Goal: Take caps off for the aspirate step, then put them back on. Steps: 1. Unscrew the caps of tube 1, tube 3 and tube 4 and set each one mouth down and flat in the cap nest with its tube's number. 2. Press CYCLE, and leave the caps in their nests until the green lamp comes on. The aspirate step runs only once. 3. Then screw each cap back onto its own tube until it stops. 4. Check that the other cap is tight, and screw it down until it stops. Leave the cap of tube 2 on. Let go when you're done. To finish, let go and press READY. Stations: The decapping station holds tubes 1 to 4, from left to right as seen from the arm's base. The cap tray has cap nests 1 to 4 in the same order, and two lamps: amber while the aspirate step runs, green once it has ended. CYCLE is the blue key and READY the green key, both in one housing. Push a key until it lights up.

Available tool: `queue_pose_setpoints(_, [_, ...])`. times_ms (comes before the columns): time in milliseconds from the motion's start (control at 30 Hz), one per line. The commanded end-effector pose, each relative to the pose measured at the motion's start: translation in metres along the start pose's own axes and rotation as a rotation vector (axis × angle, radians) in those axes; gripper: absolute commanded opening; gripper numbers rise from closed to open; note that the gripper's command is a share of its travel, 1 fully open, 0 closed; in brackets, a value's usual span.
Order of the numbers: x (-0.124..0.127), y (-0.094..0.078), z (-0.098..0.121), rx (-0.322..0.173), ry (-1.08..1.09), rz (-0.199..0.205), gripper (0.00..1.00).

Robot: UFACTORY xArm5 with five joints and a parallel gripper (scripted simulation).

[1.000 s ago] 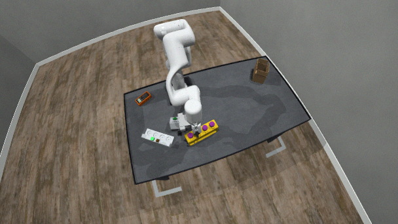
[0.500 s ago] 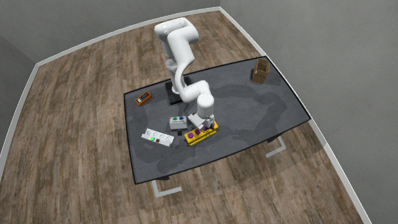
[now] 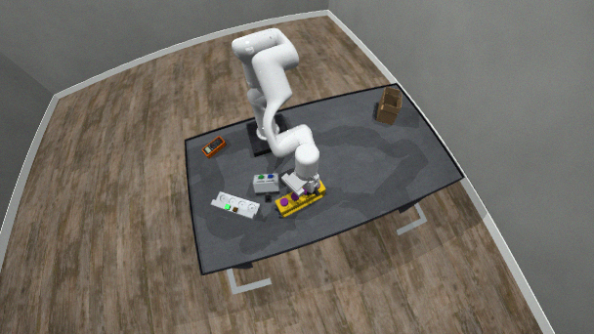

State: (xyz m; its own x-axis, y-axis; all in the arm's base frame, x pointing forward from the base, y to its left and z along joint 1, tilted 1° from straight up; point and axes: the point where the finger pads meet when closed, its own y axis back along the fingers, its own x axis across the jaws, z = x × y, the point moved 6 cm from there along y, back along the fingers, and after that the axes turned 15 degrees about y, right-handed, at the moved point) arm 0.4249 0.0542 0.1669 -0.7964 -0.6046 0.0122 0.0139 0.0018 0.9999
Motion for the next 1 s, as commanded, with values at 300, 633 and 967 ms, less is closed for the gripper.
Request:
queue_pose_setpoints(300, [-0.0008,-0.0090,-0.0008,-0.004,0.000,-0.006,0.46])
queue_pose_setpoints(633, [-0.0007,-0.0135,-0.0007,-0.004,0.000,-0.006,0.46])
queue_pose_setpoints(967, [-0.0007,-0.0175,-0.0007,-0.004,0.000,-0.006,0.46])
